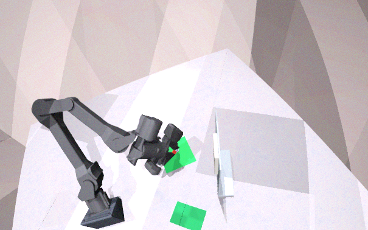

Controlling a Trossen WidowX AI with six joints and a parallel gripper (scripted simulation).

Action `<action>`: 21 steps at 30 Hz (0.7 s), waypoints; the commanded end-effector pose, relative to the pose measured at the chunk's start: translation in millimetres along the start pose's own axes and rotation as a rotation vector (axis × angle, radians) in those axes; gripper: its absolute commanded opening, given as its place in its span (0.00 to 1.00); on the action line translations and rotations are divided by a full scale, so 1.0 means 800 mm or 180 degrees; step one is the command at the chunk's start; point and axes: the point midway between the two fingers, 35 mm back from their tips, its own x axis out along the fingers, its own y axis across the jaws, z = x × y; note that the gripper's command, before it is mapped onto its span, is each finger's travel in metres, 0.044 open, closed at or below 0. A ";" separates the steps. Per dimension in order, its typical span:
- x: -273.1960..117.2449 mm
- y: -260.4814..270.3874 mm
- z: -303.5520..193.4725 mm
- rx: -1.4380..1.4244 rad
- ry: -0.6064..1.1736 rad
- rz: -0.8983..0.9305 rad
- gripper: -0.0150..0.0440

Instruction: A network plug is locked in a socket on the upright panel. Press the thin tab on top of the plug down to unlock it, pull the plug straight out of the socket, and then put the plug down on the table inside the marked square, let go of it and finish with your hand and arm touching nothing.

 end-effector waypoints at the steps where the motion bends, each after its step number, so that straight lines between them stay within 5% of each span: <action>1: 0.000 0.000 0.000 0.0000 -0.0001 0.0001 0.52; 21: -0.029 0.000 -0.002 0.0010 0.0013 0.0016 0.52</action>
